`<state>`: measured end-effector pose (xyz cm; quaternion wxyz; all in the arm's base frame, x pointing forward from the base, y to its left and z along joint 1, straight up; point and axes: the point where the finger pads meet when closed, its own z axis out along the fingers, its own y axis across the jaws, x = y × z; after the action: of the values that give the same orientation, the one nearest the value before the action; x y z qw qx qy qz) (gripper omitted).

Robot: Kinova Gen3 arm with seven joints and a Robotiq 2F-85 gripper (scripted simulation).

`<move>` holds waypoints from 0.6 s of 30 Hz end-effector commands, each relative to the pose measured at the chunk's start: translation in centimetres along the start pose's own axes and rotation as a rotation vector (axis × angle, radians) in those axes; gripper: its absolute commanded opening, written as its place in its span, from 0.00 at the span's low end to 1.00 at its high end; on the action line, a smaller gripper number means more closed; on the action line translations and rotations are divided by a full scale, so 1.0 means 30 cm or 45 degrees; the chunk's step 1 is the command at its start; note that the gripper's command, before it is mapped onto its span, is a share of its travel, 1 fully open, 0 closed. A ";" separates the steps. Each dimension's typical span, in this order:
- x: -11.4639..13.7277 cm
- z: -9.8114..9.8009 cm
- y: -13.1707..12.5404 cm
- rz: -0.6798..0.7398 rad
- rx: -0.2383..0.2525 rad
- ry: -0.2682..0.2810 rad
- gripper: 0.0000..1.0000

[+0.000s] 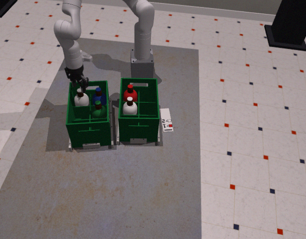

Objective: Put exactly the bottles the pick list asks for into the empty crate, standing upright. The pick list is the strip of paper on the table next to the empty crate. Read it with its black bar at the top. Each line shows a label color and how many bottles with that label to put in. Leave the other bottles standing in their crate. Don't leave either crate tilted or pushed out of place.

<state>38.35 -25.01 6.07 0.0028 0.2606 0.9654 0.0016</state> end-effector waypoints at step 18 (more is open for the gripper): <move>-0.002 0.074 0.000 0.000 0.000 -0.002 0.67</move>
<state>38.36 -25.01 3.94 0.0028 0.2606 0.9654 0.0016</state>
